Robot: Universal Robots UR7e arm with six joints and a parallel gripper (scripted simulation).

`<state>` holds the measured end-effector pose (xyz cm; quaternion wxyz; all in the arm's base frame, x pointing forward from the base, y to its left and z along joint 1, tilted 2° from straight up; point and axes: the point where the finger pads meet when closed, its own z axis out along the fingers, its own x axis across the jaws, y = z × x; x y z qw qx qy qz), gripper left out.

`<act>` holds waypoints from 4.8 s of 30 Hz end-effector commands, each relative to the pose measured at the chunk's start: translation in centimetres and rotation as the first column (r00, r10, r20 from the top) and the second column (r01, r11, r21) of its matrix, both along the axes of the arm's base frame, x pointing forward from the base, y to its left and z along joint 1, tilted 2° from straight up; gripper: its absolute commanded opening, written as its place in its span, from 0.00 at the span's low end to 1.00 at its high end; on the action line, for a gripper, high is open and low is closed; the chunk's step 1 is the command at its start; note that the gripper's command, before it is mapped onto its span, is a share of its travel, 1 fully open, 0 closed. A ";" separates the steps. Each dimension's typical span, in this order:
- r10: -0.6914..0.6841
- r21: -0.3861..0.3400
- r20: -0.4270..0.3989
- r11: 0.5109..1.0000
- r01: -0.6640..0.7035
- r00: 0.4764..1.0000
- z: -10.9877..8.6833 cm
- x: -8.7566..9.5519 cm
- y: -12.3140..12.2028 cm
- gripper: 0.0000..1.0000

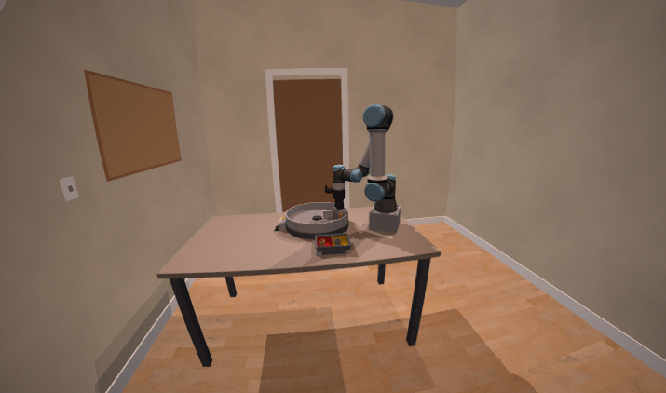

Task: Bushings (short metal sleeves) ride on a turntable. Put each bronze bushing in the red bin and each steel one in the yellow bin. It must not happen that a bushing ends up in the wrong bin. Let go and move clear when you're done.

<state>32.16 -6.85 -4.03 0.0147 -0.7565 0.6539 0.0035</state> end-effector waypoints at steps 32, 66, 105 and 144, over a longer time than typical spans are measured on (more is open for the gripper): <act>0.000 0.000 0.001 1.000 0.000 1.000 -0.7 0.0 0.0 0.00; 0.000 0.000 0.001 1.000 0.000 1.000 -0.7 0.0 0.0 0.00; 0.000 -0.001 0.001 1.000 0.000 1.000 0.3 0.0 0.0 0.00; 0.000 -0.001 0.001 1.000 0.000 1.000 1.2 0.0 0.0 0.00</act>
